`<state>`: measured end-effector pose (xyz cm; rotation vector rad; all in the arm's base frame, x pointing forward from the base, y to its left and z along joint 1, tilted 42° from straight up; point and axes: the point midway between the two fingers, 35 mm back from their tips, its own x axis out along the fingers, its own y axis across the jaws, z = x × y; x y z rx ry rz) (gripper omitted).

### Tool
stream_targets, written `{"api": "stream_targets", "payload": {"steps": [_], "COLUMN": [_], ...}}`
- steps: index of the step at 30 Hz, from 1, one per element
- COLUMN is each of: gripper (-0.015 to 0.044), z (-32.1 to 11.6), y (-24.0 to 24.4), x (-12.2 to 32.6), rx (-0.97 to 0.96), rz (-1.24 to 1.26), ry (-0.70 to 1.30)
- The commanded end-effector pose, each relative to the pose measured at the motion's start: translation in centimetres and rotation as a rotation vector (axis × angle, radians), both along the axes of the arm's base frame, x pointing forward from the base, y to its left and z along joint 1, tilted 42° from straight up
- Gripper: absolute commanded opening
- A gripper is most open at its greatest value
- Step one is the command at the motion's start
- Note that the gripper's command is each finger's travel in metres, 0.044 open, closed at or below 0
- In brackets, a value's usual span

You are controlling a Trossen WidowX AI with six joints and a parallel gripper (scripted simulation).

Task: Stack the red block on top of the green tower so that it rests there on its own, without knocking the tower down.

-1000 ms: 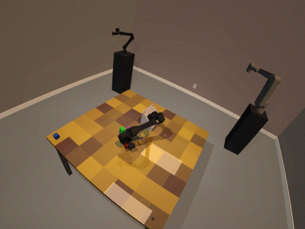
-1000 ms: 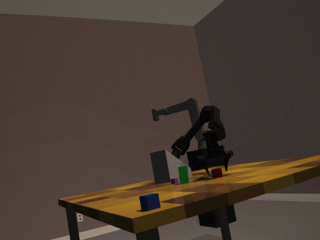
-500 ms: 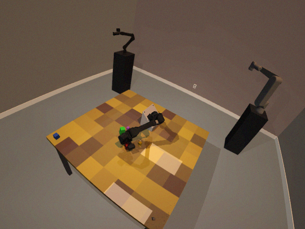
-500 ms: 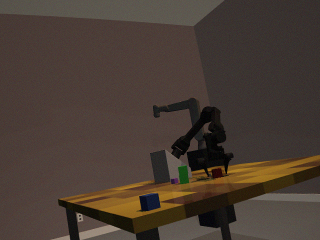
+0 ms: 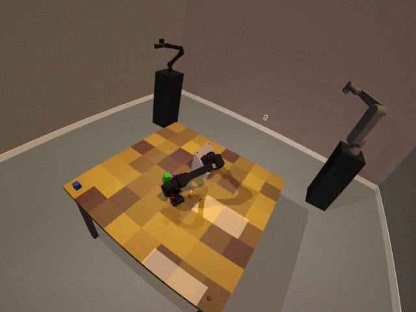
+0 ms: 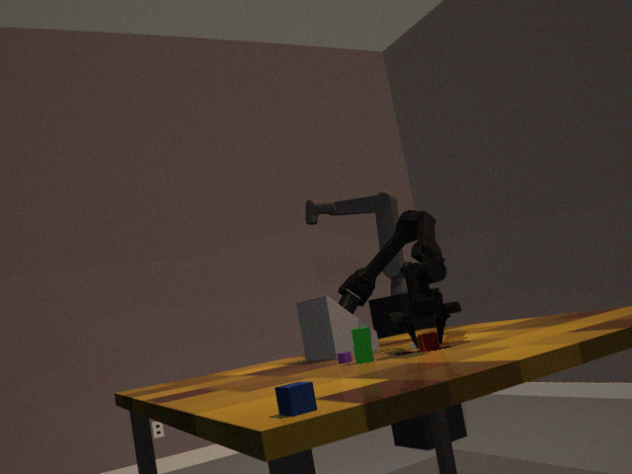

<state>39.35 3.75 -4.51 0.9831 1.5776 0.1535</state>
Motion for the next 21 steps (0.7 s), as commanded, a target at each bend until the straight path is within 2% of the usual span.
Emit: {"api": "stream_targets", "payload": {"steps": [1,8,13,21], "gripper": [0.0177,0.0131,0.0000,0.0000], "z": [0.0,0.0,1.1,4.0], "y": [0.1,0.1,-1.0,-3.5], "x": [0.0,0.0,-0.1,-0.3], "rx": [0.005,0.005,0.004,0.002], "rz": [-0.002,-0.002,-0.002,-0.002], "ry": [0.004,0.004,0.004,0.004]}}
